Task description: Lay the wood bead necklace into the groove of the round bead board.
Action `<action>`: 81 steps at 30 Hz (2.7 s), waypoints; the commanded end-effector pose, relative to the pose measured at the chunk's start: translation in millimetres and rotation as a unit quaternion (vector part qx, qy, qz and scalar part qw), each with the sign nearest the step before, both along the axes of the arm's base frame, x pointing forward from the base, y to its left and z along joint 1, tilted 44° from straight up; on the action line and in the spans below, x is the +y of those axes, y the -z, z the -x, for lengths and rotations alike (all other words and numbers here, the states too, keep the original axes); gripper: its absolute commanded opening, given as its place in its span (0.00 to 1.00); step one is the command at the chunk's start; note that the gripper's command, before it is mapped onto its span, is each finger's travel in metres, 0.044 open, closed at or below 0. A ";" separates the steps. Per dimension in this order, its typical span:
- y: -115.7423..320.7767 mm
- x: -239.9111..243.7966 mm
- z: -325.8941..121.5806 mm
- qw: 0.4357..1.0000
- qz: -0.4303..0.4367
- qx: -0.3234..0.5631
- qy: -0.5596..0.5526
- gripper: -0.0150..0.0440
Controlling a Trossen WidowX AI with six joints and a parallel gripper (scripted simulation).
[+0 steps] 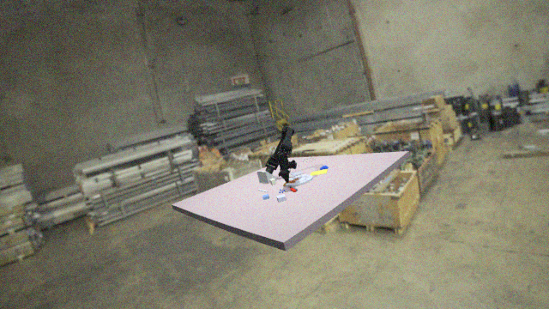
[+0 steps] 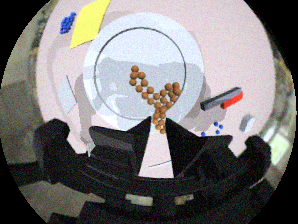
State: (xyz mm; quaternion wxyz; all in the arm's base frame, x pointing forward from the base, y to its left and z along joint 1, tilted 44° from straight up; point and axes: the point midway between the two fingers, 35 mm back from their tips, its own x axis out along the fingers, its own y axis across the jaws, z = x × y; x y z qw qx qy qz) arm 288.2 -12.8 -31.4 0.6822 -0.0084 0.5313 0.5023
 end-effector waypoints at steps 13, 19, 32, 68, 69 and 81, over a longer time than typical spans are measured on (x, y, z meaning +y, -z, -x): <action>0.1 0.3 0.2 1.000 -0.001 0.000 0.000 0.25; 0.1 0.3 0.2 1.000 -0.001 0.000 0.000 0.25; -18.1 -17.3 -1.7 1.000 -0.003 0.002 0.002 0.83; -14.0 -39.4 -2.3 0.928 -0.028 -0.253 -0.273 0.59; -13.9 -39.8 -2.3 0.925 -0.028 -0.257 -0.278 0.59; -3.1 -29.6 -1.3 0.925 -0.029 -0.257 -0.278 0.59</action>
